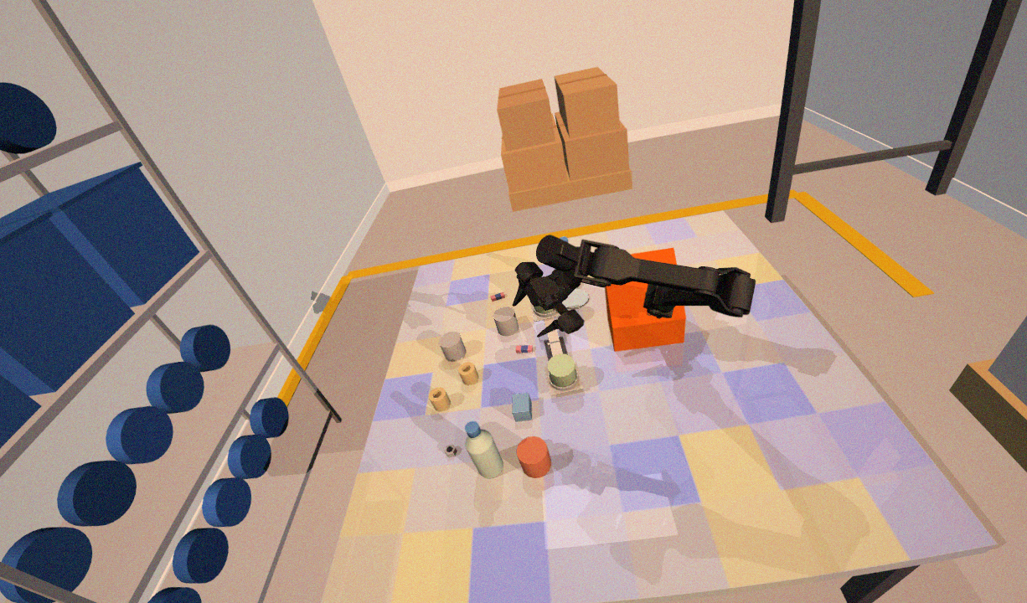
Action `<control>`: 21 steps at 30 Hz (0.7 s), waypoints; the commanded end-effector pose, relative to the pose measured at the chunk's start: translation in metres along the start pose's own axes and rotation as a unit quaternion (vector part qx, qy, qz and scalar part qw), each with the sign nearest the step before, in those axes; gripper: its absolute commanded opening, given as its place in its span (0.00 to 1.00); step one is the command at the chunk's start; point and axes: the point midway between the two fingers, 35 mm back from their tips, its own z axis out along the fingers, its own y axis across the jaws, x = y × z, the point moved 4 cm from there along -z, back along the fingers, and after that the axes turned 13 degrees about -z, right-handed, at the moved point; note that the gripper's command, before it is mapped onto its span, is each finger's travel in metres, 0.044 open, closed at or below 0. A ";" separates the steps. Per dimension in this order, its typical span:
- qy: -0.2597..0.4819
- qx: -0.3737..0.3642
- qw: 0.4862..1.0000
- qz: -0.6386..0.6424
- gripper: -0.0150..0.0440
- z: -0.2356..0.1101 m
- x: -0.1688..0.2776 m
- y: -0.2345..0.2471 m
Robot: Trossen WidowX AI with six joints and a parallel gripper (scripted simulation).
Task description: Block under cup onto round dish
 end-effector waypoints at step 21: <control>0.057 -0.031 0.948 0.311 1.00 -0.070 0.204 0.002</control>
